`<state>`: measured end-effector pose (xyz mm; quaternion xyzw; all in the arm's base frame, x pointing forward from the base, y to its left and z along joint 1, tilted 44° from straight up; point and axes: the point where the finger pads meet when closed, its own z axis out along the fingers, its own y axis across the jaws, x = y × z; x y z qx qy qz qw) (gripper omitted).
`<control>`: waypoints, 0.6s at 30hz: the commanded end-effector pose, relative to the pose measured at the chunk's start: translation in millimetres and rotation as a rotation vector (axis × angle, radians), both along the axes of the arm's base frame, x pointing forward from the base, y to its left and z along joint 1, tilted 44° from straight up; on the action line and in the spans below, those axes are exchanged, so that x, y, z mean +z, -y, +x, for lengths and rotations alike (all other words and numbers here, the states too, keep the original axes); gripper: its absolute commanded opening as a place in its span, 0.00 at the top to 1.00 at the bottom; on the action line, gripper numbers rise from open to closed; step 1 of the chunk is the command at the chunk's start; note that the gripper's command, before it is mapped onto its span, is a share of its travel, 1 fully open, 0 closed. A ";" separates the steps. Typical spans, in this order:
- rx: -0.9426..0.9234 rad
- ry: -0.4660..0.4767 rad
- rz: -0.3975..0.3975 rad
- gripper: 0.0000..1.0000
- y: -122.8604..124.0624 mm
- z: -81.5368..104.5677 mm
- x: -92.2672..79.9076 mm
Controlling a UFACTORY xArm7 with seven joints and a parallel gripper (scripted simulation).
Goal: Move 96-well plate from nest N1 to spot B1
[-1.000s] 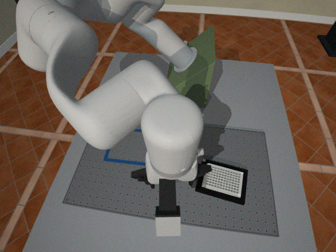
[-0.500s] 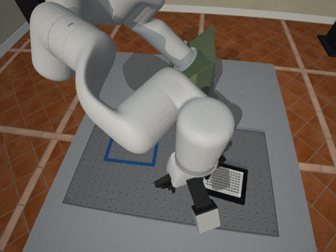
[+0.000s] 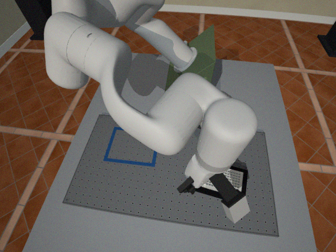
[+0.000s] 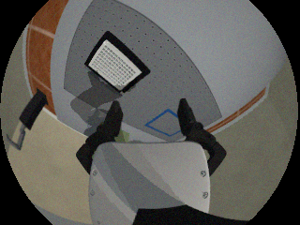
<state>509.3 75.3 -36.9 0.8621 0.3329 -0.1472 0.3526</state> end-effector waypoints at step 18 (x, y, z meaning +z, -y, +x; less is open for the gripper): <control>0.329 -0.294 0.014 0.00 -22.7 -31.0 -62.9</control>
